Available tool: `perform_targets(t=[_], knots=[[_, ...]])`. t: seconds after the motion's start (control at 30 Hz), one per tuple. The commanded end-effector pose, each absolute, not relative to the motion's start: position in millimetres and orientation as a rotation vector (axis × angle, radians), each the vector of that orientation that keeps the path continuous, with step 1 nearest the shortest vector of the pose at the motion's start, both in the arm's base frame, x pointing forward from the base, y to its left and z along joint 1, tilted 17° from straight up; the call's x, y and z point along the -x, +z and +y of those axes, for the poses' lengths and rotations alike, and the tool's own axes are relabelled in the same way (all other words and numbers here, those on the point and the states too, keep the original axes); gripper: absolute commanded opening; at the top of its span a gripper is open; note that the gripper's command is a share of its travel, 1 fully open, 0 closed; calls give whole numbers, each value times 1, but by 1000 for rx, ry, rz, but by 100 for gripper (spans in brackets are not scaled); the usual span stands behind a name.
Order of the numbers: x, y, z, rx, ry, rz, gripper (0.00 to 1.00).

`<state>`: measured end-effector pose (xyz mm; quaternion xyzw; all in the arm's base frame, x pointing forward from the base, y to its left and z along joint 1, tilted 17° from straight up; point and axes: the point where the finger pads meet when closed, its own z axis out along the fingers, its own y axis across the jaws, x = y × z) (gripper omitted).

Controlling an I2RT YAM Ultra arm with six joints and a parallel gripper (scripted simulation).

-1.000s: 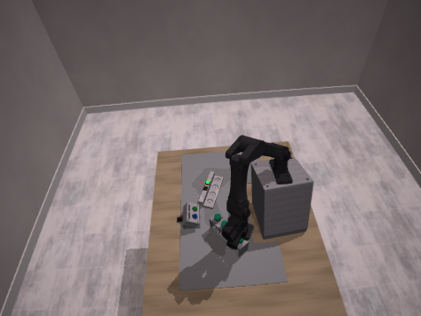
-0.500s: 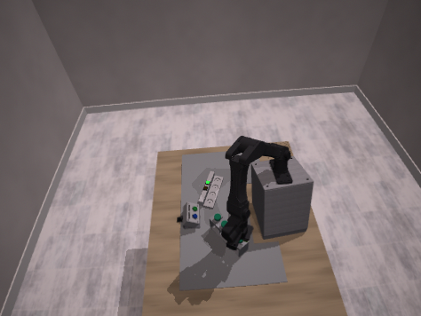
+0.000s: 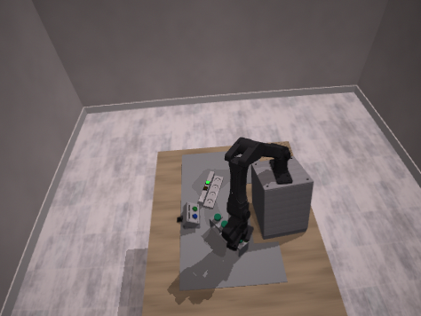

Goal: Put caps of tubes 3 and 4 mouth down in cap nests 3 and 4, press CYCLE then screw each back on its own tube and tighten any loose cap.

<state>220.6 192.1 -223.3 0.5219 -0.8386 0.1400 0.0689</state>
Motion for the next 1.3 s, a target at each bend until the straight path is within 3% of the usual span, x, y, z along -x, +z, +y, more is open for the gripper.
perform_targets(t=[0.0, 0.33, 0.37, 0.83, 1.27], knots=[[-227, -221, 199, -1585, 414, -2546, 49], [-228, -223, 200, -1585, 414, -2546, 49], [-228, -223, 200, -1585, 414, -2546, 0], [-228, -223, 200, -1585, 414, -2546, 0], [-228, -223, 200, -1282, 436, -2745, 0]])
